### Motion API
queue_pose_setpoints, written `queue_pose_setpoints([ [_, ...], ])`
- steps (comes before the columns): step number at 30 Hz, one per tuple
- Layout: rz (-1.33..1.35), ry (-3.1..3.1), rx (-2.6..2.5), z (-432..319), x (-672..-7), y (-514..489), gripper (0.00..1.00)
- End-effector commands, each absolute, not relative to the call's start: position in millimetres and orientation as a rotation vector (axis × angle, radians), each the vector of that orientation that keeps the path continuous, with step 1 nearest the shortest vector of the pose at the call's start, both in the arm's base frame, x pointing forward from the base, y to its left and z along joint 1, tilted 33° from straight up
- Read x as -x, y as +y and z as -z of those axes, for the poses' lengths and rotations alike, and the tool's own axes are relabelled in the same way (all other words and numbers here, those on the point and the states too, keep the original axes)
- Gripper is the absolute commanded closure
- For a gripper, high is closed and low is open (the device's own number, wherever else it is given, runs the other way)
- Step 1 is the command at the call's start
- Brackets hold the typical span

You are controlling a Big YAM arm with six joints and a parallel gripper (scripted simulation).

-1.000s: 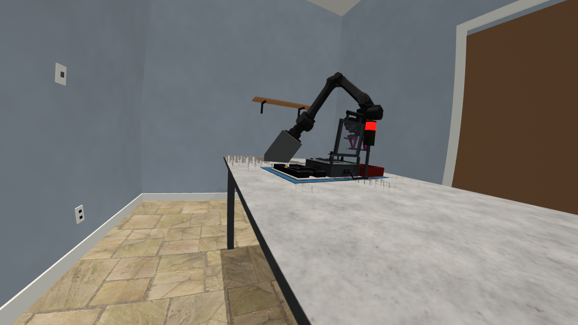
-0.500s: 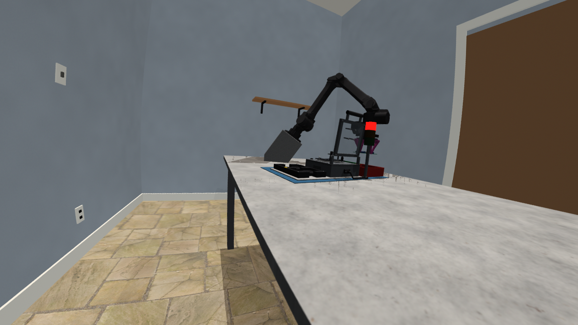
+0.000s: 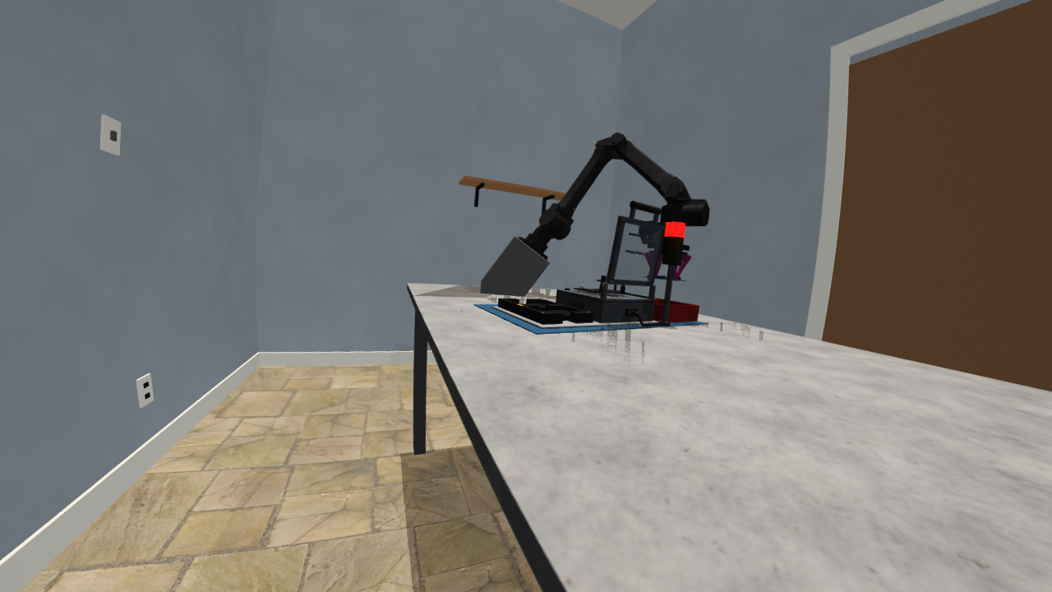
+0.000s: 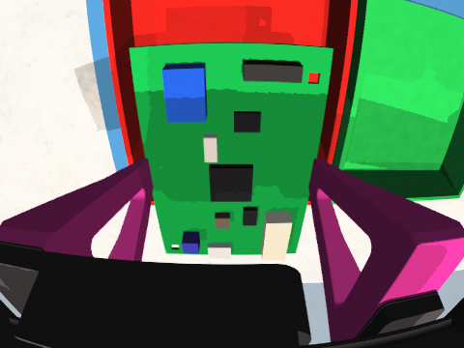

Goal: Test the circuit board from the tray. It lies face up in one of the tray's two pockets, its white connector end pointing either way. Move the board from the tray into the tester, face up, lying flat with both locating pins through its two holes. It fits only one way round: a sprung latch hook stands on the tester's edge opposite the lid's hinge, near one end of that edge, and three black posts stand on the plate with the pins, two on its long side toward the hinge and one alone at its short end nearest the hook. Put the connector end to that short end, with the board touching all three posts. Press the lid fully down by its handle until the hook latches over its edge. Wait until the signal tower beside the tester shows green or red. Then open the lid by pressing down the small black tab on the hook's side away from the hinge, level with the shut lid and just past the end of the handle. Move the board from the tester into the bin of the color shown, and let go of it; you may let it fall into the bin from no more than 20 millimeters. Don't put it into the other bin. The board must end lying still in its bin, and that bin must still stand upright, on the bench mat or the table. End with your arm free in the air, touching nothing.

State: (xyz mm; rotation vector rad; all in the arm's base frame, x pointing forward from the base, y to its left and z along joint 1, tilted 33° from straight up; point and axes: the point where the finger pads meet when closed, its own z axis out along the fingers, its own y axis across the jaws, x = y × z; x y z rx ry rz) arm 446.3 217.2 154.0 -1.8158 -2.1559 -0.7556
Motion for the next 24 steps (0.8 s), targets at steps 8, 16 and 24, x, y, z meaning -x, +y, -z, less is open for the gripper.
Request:
queue_pose_setpoints([
  [8,0.823,-2.170,1.818,-174.6,-463.2,222.7,0.28],
  [16,0.834,-2.165,1.830,-174.4,-460.5,217.9,0.28],
  [24,0.776,-2.159,1.820,-142.2,-456.2,232.2,0.28],
])
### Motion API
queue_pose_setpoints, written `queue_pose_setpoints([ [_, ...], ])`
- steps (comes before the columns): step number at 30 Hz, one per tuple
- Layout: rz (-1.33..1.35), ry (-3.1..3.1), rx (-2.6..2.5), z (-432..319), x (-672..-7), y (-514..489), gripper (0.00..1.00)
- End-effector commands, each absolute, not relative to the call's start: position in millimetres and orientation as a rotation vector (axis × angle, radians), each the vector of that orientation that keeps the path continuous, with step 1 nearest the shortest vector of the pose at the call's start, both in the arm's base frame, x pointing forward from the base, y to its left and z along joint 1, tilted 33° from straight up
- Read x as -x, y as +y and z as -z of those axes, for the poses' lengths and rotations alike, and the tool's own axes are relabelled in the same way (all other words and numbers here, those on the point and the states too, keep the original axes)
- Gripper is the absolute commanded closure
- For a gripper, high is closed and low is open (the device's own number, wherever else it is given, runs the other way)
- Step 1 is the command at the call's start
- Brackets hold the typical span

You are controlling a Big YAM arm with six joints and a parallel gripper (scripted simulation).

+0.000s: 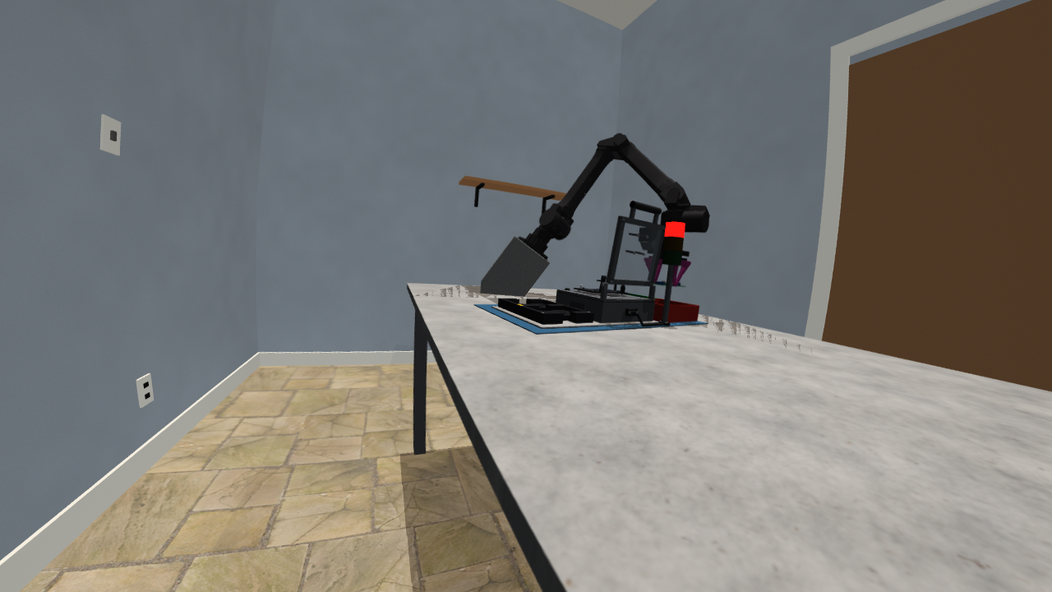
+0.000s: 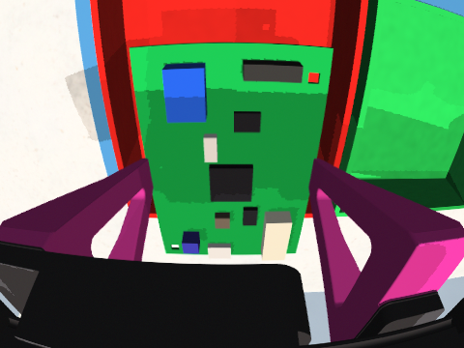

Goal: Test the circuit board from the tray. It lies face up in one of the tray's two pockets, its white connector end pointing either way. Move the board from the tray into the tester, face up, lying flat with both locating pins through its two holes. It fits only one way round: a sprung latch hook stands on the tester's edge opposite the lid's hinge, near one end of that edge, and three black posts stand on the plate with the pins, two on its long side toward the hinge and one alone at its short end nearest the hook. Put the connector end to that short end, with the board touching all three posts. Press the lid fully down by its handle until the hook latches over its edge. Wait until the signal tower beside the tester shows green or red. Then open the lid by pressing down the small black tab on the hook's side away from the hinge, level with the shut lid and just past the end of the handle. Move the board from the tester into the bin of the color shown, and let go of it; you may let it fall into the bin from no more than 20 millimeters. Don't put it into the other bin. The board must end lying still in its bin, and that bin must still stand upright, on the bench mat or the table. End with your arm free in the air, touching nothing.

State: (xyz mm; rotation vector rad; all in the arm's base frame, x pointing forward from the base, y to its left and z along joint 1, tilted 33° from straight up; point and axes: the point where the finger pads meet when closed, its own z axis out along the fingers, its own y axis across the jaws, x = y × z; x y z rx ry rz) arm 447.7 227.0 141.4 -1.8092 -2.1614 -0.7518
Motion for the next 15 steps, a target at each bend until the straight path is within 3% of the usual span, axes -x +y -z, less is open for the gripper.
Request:
queue_pose_setpoints([
  [1,0.766,-2.154,1.824,-136.6,-454.6,231.4,0.28],
  [15,0.763,-2.157,1.818,-103.0,-458.5,253.9,0.28],
])
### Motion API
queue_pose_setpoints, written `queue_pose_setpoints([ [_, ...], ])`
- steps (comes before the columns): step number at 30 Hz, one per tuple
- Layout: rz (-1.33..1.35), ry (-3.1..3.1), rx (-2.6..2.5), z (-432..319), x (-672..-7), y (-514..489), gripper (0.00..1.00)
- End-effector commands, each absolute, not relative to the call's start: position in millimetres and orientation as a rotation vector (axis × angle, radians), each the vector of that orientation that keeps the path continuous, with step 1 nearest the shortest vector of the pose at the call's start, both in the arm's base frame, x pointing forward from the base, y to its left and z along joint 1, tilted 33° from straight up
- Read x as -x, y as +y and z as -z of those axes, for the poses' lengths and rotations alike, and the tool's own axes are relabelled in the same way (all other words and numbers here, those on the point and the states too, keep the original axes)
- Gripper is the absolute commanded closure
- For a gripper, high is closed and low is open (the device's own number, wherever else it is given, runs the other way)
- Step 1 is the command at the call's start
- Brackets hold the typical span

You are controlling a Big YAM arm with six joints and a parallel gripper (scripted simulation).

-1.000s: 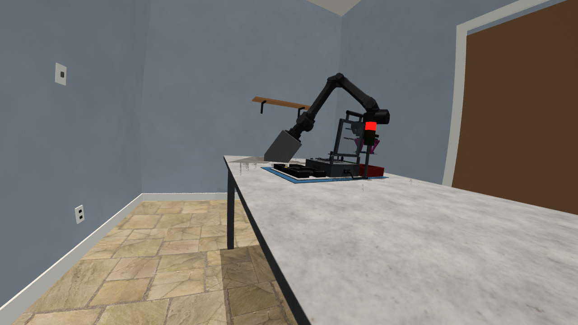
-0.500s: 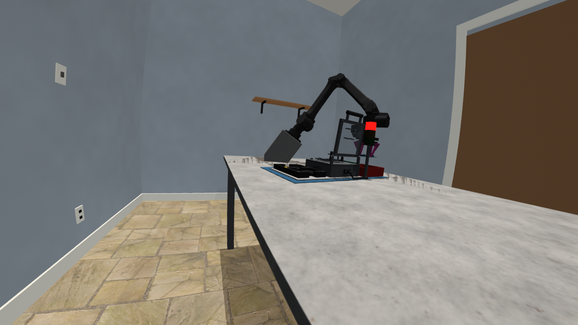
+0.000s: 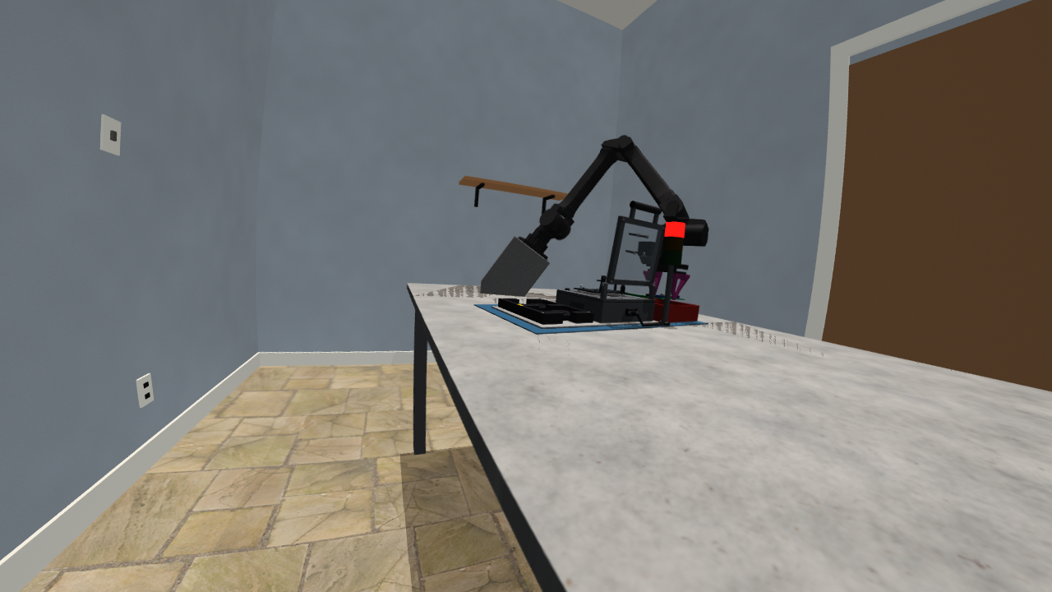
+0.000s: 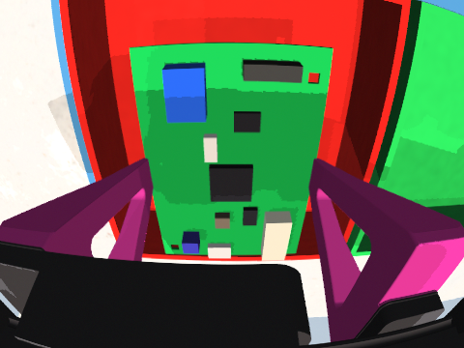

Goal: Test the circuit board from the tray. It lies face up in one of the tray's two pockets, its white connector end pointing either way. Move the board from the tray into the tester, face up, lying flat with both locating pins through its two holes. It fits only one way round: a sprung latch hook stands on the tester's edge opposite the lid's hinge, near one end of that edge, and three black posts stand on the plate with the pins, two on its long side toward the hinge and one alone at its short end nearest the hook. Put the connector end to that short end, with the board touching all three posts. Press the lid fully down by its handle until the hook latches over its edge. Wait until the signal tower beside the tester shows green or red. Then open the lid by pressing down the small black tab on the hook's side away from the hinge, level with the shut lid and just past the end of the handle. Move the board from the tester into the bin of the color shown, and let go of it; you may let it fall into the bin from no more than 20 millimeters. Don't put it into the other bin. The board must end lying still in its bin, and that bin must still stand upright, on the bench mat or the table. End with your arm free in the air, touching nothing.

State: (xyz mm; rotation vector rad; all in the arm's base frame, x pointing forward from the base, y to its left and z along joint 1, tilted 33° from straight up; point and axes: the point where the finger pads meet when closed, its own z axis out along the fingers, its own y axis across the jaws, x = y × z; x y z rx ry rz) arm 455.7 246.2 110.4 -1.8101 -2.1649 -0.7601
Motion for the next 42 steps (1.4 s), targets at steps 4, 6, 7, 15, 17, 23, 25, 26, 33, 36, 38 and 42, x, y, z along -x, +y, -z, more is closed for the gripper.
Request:
queue_pose_setpoints([
  [4,0.783,-2.156,1.825,-98.5,-467.5,258.6,0.28],
  [6,0.777,-2.150,1.834,-91.9,-468.0,257.9,0.28],
  [7,0.773,-2.154,1.825,-89.0,-465.8,262.0,0.28],
  [15,0.790,-2.159,1.820,-85.2,-471.9,271.0,0.28],
  [17,0.790,-2.160,1.817,-83.1,-471.5,273.1,0.28],
  [23,0.834,-2.164,1.818,-96.7,-475.3,270.8,0.28],
  [25,0.816,-2.162,1.820,-94.4,-473.0,270.3,0.28],
  [26,0.816,-2.162,1.820,-94.4,-473.0,270.3,0.28],
  [33,0.816,-2.162,1.819,-94.3,-473.0,270.3,0.28],
  [36,0.816,-2.162,1.819,-94.3,-473.0,270.3,0.28],
  [38,0.816,-2.162,1.819,-94.3,-473.0,270.3,0.28],
  [42,0.816,-2.162,1.819,-94.3,-473.0,270.3,0.28],
])
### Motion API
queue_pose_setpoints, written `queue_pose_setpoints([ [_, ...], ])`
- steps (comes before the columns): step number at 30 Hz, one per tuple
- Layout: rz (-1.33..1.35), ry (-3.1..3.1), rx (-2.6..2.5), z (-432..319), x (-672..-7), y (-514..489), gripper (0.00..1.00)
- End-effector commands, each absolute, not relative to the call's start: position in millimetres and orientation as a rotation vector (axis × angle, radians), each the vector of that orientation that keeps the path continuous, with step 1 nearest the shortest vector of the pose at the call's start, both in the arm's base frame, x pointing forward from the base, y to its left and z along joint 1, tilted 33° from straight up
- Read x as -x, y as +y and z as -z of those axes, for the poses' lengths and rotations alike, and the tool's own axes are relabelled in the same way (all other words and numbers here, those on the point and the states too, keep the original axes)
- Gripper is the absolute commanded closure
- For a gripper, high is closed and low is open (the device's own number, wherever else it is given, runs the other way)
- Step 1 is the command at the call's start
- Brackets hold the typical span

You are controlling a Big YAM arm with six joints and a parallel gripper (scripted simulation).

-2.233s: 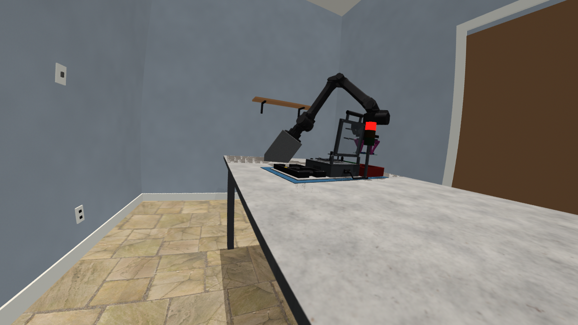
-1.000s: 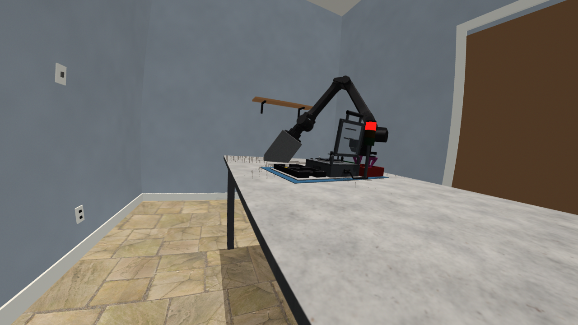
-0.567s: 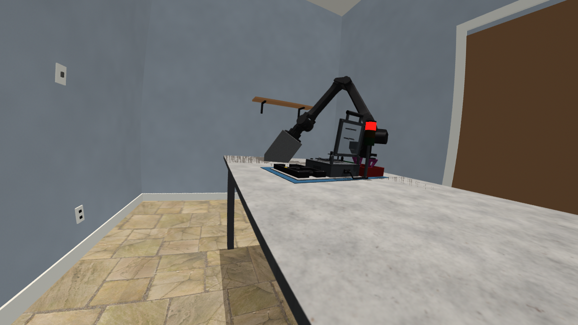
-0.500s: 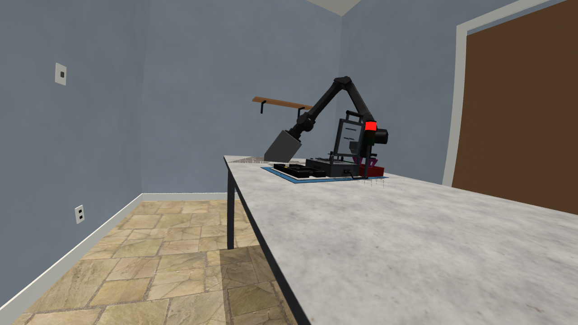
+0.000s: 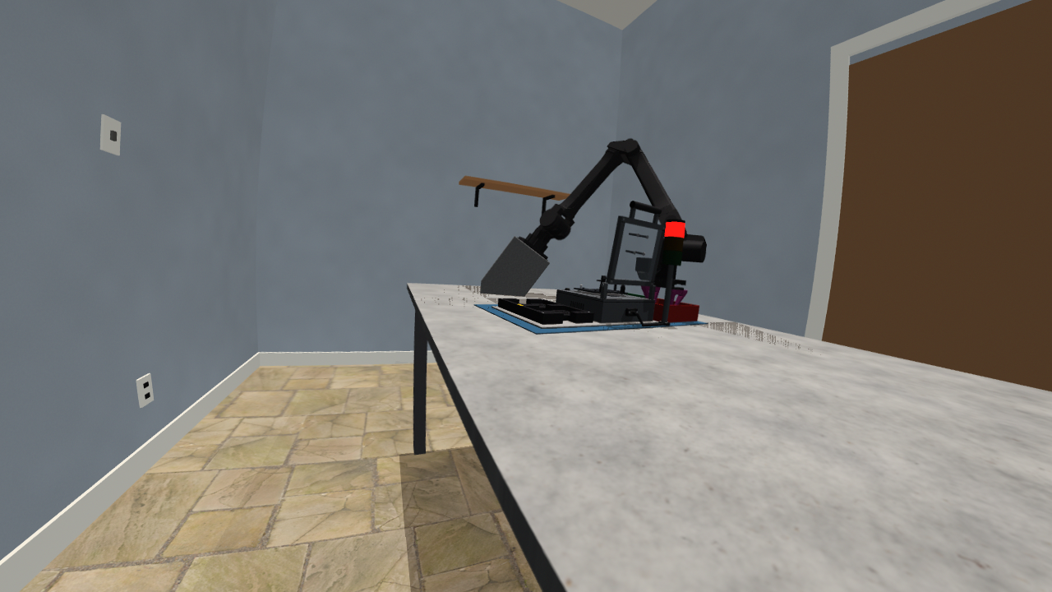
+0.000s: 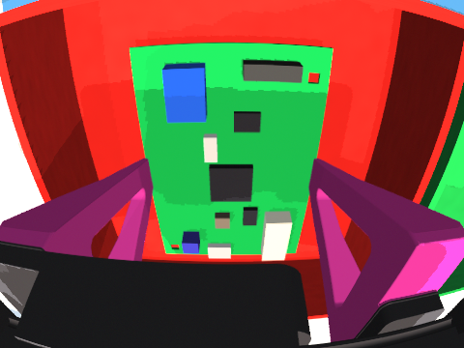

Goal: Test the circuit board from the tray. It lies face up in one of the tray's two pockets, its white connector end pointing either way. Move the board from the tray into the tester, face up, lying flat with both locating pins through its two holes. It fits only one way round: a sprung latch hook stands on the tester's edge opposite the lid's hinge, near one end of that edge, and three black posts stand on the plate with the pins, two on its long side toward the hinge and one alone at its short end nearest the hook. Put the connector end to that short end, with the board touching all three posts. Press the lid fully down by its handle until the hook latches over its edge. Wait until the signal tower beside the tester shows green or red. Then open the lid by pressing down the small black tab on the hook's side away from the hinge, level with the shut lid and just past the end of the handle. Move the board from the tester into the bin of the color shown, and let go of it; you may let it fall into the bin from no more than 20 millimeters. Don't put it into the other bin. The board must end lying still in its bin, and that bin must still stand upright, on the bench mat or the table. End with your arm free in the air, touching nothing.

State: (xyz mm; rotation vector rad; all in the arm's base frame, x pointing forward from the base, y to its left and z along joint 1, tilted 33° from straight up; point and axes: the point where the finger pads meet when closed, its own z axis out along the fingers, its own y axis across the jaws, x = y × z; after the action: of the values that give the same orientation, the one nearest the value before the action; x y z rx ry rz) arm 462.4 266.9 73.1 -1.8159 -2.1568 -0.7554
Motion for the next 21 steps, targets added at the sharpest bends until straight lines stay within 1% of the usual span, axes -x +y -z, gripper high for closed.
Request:
queue_pose_setpoints([
  [1,0.816,-2.162,1.819,-94.3,-473.0,270.3,0.28],
  [21,0.799,-2.159,1.822,-83.5,-473.6,271.5,0.28],
])
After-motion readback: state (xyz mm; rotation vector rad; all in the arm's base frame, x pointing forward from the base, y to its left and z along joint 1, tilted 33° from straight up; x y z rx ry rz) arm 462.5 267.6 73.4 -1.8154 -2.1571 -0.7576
